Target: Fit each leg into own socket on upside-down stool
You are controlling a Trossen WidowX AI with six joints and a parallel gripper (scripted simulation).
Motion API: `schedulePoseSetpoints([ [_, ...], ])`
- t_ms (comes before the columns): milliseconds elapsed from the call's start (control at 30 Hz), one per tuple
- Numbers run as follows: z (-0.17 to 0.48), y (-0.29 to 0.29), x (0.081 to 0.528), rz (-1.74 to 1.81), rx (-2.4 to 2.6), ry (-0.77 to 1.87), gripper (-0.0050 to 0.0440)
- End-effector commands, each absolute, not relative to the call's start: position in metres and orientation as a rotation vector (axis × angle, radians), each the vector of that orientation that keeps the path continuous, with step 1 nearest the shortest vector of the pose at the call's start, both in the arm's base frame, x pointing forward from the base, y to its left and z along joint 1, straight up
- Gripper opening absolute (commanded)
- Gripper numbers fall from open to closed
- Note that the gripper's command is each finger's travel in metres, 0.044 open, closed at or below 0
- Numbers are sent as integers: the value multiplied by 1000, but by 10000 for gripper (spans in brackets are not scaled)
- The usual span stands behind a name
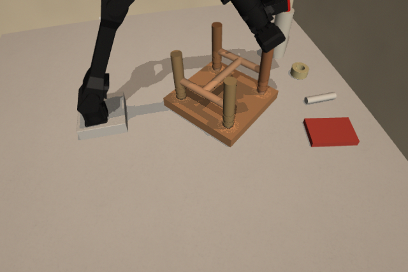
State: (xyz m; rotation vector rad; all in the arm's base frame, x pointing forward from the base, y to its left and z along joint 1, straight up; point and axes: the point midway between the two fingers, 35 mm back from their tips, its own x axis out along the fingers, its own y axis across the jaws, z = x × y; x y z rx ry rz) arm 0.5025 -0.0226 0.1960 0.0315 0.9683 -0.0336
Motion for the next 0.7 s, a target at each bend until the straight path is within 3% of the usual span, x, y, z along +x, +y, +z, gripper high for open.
schedulePoseSetpoints([
  [0,167,-27,493,-47,31,1055,0],
  [667,164,-27,493,-47,31,1055,0],
])
